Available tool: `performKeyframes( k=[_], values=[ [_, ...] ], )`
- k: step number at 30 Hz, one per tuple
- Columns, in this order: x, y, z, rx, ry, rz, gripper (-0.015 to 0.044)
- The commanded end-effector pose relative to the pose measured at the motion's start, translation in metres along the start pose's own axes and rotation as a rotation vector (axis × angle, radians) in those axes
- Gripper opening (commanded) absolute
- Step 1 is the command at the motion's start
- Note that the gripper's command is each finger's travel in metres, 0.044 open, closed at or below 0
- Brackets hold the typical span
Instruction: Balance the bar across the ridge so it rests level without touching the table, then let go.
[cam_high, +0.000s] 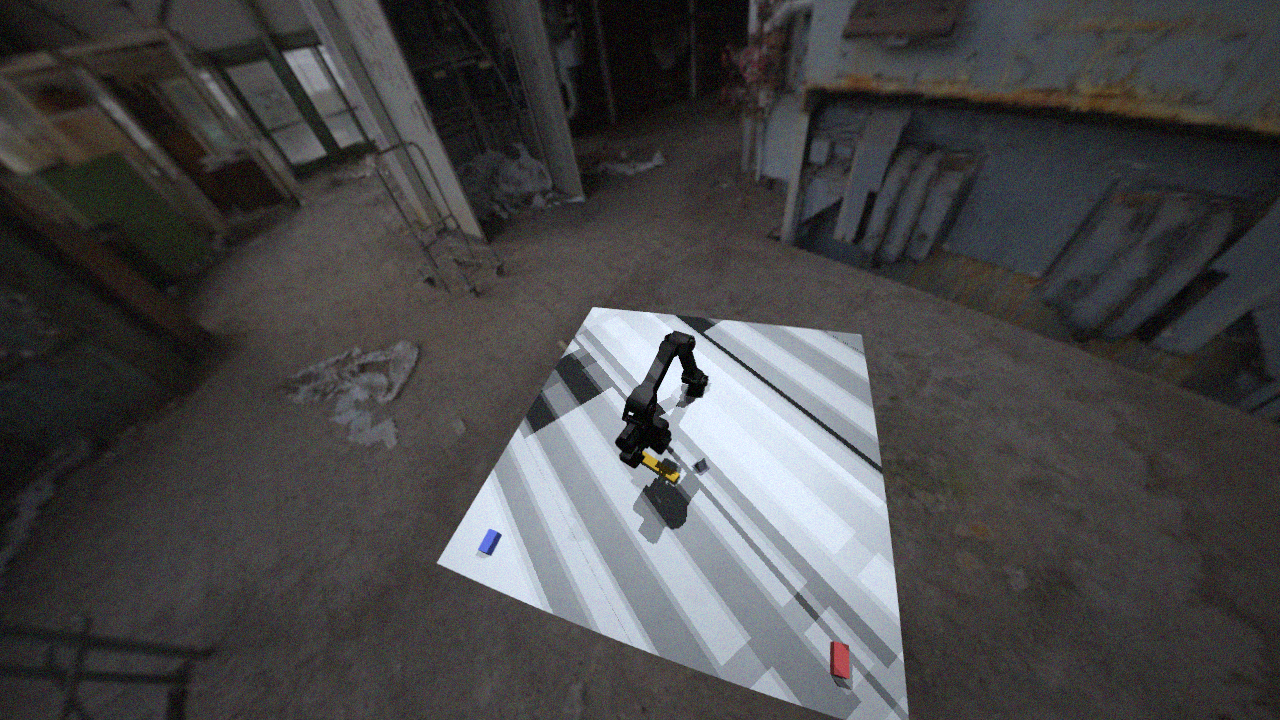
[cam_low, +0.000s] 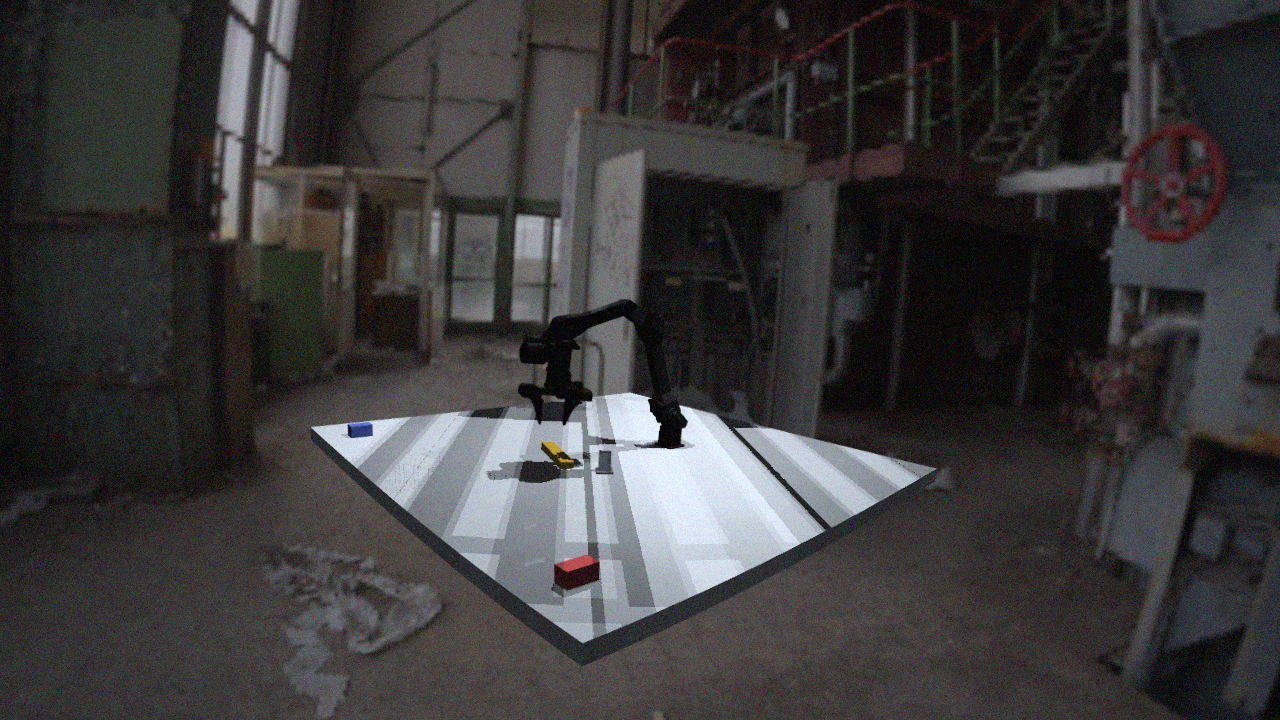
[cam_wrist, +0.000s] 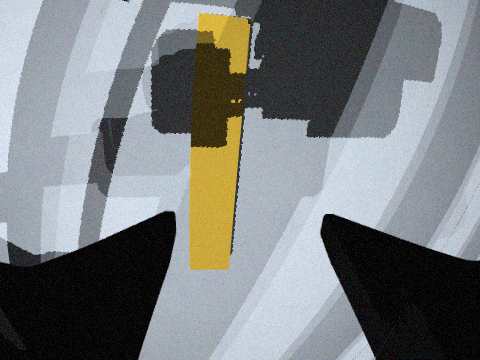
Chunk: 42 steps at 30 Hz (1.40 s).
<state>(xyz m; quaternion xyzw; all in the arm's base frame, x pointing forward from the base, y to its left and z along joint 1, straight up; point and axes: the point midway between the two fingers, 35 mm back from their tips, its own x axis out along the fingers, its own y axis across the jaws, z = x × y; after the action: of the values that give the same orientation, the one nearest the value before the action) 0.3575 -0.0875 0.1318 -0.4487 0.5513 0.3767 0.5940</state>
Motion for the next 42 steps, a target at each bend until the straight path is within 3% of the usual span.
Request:
performKeyframes(
  k=[1,7,14,42],
  values=[
    [0.007,0.01,-0.015,0.026,-0.009,0.068,0.0315],
    [0.015,0.012,-0.018,0.033,-0.01,0.083,0.0315],
    [0.052,0.016,-0.017,0.033,-0.01,0.083,0.0315],
    [0.079,0.018,-0.017,0.033,-0.01,0.083,0.0315]
  ],
)
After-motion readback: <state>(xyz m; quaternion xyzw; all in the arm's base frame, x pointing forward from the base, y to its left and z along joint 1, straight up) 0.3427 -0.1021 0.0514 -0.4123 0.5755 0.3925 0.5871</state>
